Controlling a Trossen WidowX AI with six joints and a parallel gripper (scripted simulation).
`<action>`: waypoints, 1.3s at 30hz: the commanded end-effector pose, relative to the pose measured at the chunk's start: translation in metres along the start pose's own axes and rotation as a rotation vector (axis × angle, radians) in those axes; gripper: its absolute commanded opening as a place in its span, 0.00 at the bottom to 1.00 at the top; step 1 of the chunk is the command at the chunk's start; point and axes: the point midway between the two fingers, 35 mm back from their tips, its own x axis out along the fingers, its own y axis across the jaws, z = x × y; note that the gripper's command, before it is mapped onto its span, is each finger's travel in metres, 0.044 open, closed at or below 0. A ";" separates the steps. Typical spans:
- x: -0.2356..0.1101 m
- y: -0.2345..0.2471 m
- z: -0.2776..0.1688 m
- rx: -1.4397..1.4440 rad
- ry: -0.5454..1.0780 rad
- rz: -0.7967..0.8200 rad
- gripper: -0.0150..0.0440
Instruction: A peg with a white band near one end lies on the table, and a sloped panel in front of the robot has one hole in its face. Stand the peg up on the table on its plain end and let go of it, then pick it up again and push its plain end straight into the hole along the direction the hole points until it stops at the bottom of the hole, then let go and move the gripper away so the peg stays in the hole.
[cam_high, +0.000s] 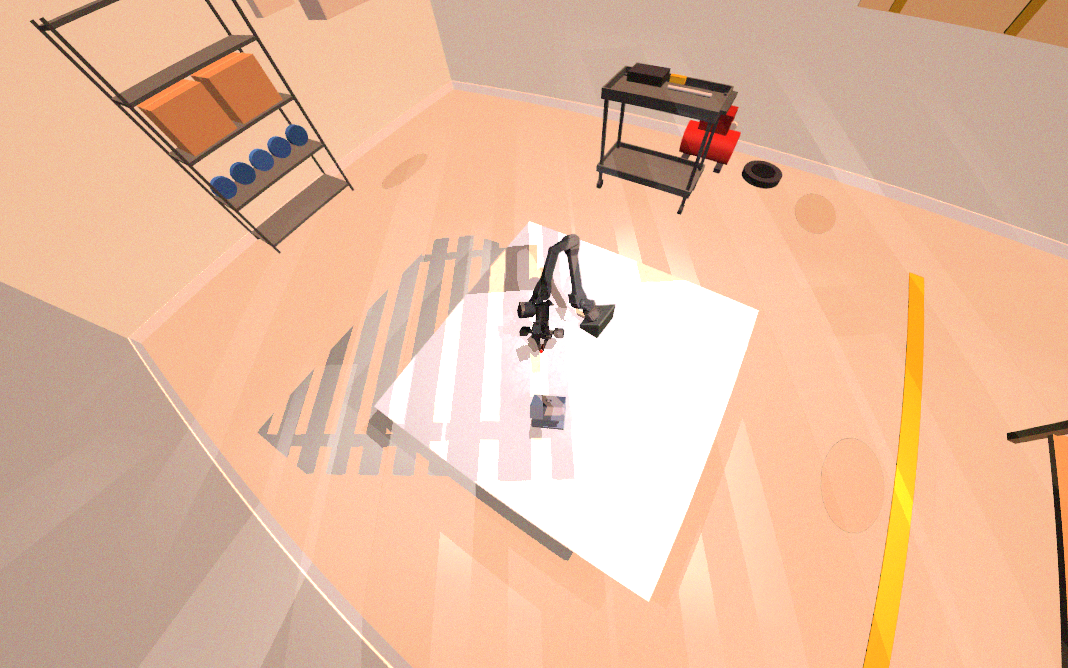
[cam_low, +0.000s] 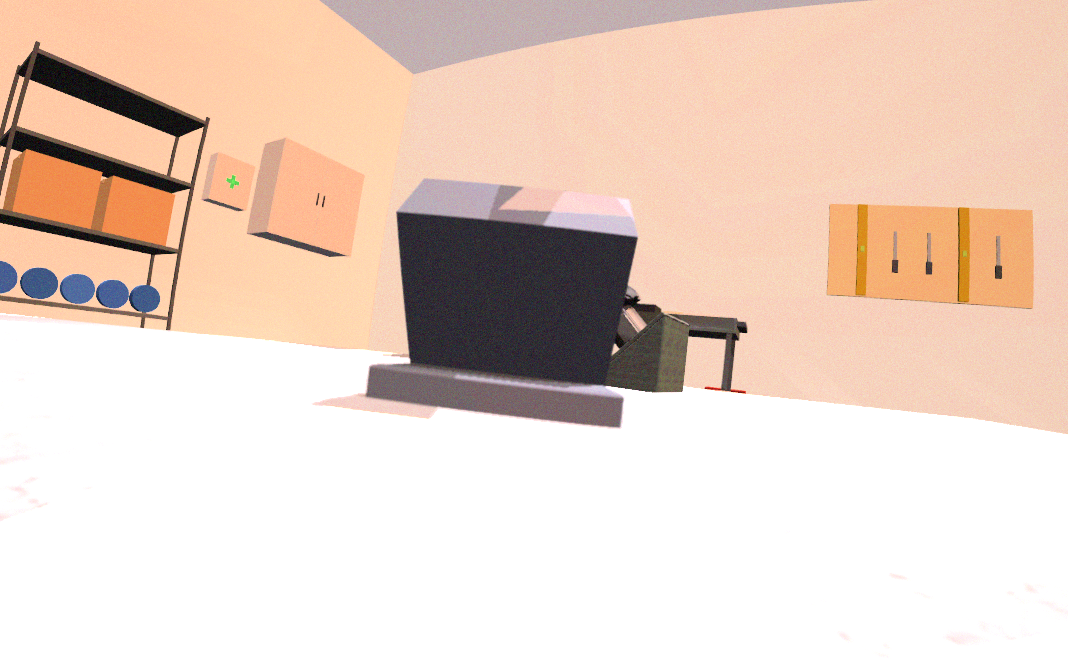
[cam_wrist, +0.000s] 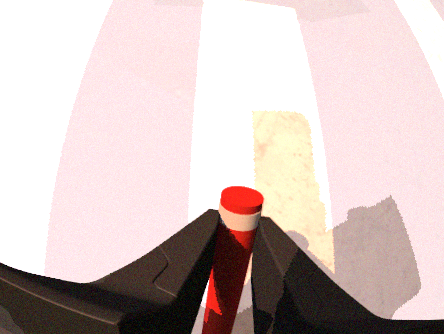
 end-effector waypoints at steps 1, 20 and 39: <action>-0.002 0.001 0.000 -0.004 -0.035 0.001 0.34; -0.013 0.001 -0.008 -0.007 -0.199 0.001 0.34; -0.022 0.001 -0.017 -0.010 -0.363 0.001 0.34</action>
